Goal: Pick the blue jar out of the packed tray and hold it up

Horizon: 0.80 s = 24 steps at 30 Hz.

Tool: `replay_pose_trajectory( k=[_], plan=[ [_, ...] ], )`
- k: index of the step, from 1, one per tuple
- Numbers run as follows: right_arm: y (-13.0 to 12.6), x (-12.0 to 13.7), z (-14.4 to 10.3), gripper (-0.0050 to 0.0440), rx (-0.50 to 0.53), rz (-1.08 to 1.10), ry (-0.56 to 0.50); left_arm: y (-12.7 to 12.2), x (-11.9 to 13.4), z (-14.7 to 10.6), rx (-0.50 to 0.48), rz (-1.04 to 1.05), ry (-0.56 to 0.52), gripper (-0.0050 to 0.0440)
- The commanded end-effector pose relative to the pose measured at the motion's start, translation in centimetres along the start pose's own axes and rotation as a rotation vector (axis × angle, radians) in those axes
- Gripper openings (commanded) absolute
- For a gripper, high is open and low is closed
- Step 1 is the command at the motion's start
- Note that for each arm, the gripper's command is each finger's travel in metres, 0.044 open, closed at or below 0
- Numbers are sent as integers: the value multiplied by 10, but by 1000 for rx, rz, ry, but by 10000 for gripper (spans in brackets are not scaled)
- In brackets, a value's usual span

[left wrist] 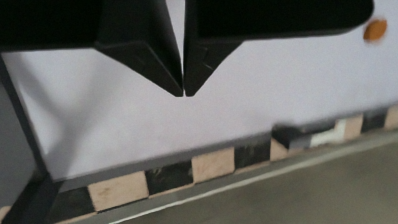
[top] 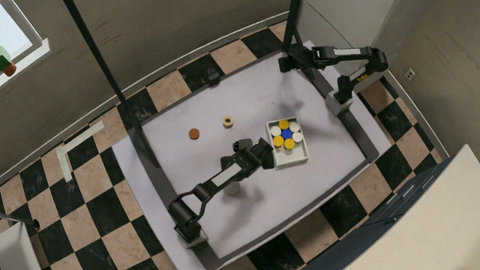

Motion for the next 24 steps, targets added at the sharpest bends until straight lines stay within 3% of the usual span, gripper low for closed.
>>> replay_pose_trajectory(
  k=[1, 3, 13, 17, 20, 24],
  plan=[
    [-19, -18, -29, 440, 173, 143, -127, 0, 25, -15, -105, -185, 65, 0],
    [-19, -18, -29, 440, 173, 143, -127, 0, 25, -15, -105, -185, 65, 0],
    [-43, -43, -84, 440, 372, 458, -427, -4, 99, -31, -272, -695, 278, -3],
    [-48, -49, -103, 440, 411, 549, -532, -4, 127, -36, -330, -890, 363, -5],
    [-49, -50, -107, 440, 418, 568, -555, 0, 132, -39, -356, -933, 375, -13],
    [-52, -55, -125, 440, 441, 644, -651, 6, 163, -49, -446, -1157, 461, -43]
  ],
)
Point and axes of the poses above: on each arm, the point midway between the two fingers, 35 mm back from their tips, its own z axis out along the fingers, its own y axis across the jaws, x = y × z, the point moved 1 cm from there along -z, back along the fingers, and after that the axes turned 6 degrees about z, right-handed, at the moved point
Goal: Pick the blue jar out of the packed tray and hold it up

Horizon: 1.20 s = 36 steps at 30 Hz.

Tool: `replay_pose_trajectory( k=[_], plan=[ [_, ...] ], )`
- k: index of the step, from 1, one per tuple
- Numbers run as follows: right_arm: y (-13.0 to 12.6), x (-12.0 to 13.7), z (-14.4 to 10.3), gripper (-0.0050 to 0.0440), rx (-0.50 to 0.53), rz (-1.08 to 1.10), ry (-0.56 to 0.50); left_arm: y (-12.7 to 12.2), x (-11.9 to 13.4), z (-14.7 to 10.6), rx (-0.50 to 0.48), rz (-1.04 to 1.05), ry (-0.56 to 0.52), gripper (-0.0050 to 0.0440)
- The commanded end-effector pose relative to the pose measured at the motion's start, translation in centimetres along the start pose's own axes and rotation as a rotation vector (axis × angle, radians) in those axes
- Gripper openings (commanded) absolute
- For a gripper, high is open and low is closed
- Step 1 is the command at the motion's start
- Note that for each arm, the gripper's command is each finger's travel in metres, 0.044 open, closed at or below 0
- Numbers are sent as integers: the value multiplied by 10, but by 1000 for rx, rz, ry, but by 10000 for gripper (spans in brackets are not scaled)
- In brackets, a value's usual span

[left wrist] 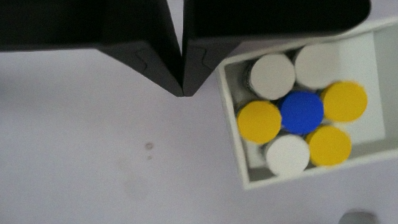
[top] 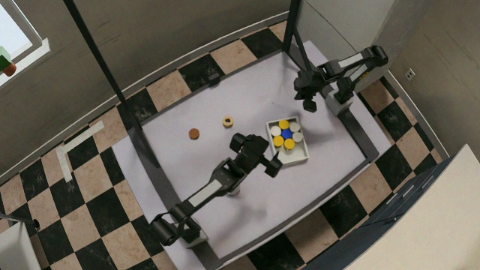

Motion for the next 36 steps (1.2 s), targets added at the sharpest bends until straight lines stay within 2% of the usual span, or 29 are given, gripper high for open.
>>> replay_pose_trajectory(
  k=[1, 10, 31, 36],
  plan=[
    [-5, -24, -18, 440, 30, 80, -119, 32, 3, 4, -89, -203, 60, -50],
    [-6, -28, -21, 440, 35, 113, -146, 69, 21, 17, -187, -475, 170, -50],
    [-6, -29, -19, 440, 32, 108, -144, 71, 21, 18, -187, -481, 174, -50],
    [-1, -20, -29, 440, 21, 104, -137, 76, 13, 25, -165, -453, 201, -50]
  ],
)
Point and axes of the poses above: on each arm, the point midway between the two fingers, 35 mm back from their tips, its own z axis out along the fingers, its own y axis across the jaws, x = y × z, the point moved 1 cm from there along -z, back along the fingers, and after that the axes turned 6 degrees about z, right-handed, at the moved point
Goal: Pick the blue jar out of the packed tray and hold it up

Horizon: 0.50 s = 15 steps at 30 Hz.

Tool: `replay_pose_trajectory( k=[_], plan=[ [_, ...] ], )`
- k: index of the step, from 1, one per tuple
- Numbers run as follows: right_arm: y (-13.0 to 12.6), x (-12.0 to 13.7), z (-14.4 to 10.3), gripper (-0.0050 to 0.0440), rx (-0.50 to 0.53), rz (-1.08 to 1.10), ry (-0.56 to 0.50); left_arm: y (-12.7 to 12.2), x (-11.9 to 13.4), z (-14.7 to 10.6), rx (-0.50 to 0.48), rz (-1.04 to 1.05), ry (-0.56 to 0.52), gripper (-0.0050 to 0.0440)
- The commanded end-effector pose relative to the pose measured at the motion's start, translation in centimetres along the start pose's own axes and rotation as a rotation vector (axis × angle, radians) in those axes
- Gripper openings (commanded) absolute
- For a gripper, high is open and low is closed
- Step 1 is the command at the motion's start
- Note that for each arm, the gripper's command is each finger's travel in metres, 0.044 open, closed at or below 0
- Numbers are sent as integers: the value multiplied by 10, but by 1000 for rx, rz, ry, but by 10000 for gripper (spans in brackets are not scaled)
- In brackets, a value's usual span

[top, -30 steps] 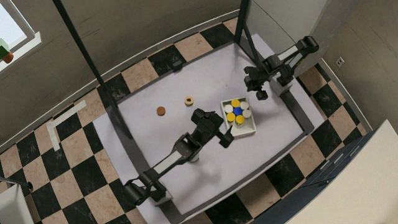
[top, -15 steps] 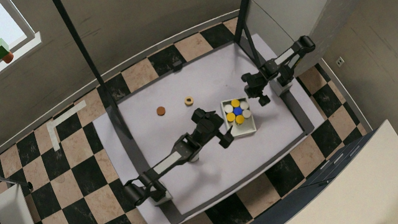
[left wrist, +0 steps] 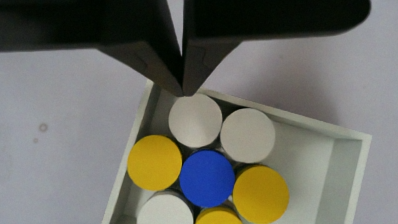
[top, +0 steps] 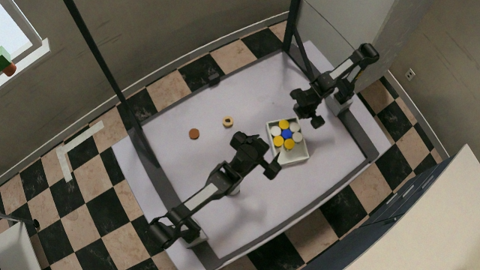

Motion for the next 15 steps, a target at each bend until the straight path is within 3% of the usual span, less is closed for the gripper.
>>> replay_pose_trajectory(
  k=[1, 9, 15],
  plan=[
    [4, -5, -19, 440, -15, -4, -35, 2, -21, -3, 5, 26, -12, -50],
    [11, 34, -70, 440, -51, -23, -26, 2, -66, 21, 37, 152, 105, -50],
    [13, 52, -86, 440, -64, -30, -23, 2, -88, 32, 50, 213, 162, -50]
  ],
)
Point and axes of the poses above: on each arm, the point midway between the two fingers, 35 mm back from their tips, its own z axis out along the fingers, its own y axis across the jaws, x = y × z, the point moved 1 cm from there along -z, back along the fingers, and after that the axes turned 6 degrees about z, right-handed, at the moved point
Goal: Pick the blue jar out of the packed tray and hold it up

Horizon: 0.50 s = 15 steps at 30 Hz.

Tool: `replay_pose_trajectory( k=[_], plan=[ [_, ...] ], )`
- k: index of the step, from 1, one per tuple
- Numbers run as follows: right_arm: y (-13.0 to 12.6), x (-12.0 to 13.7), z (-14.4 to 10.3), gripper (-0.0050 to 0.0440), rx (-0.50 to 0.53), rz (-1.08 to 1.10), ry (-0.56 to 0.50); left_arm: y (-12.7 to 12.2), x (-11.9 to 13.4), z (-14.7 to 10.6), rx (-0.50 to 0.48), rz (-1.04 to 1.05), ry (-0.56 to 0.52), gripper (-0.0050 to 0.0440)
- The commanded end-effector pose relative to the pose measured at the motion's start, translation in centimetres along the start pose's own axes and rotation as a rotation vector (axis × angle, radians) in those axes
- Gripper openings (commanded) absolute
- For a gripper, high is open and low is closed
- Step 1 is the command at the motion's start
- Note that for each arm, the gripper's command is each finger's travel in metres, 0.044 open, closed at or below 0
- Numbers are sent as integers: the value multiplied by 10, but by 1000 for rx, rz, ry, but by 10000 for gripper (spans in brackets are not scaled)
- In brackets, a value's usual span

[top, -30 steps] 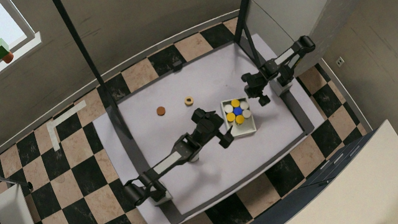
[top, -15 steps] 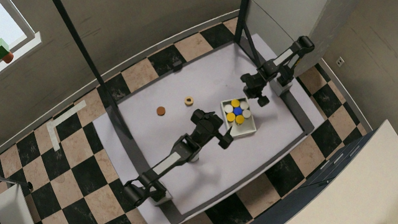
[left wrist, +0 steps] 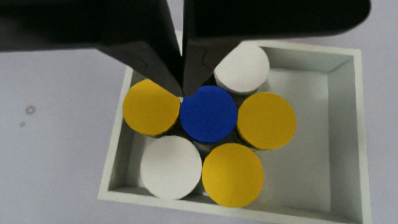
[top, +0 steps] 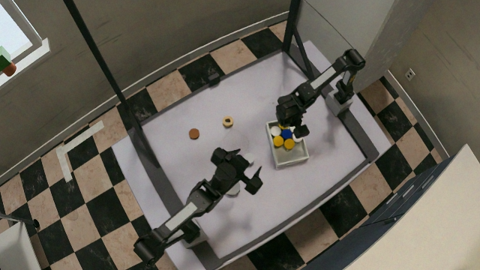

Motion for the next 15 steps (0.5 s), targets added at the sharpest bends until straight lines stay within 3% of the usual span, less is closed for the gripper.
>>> replay_pose_trajectory(
  k=[1, 8, 15],
  plan=[
    [7, 10, -23, 440, -25, -14, -24, 5, -32, 0, 13, 62, 29, -50],
    [8, 28, -35, 440, -37, -20, -21, 11, -63, 12, 30, 144, 108, -50],
    [8, 27, -36, 440, -35, -20, -23, 12, -71, 18, 41, 167, 138, -50]
  ],
)
Point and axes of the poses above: on each arm, the point midway between the two fingers, 35 mm back from their tips, its own z axis out along the fingers, its own y axis across the jaws, x = y × z, the point moved 1 cm from there along -z, back along the fingers, and after that the axes turned 6 degrees about z, right-handed, at the moved point
